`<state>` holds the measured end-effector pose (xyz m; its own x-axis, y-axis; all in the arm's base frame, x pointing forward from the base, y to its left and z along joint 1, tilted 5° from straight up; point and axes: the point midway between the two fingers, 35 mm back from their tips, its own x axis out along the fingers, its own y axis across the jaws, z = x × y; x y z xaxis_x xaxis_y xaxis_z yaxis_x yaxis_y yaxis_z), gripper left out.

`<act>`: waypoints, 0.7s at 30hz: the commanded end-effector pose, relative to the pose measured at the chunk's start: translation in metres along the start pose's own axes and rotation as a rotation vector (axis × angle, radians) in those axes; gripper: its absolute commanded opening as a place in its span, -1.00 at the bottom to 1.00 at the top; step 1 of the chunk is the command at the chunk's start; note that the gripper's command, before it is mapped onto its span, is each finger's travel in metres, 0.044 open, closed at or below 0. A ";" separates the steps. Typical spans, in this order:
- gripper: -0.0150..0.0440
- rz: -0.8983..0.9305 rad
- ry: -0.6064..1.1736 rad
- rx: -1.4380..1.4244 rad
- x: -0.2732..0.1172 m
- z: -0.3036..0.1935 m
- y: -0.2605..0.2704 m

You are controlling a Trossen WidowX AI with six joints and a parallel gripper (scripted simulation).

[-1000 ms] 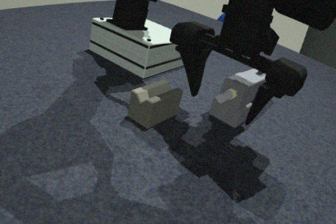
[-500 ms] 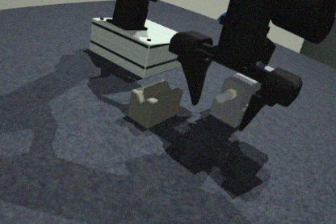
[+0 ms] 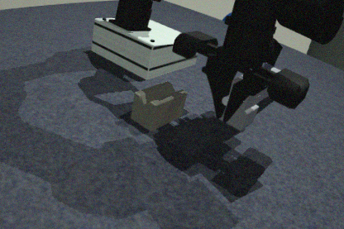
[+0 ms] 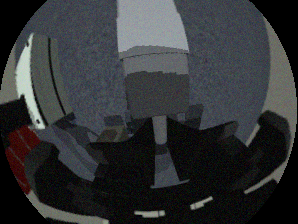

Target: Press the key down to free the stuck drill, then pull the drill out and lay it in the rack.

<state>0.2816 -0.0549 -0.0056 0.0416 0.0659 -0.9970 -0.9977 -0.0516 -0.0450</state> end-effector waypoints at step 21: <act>-0.49 0.001 -0.002 0.003 -0.002 -0.026 0.000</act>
<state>0.2816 -0.0752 -0.0062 0.0402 0.0688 -0.9968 -0.9980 -0.0456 -0.0434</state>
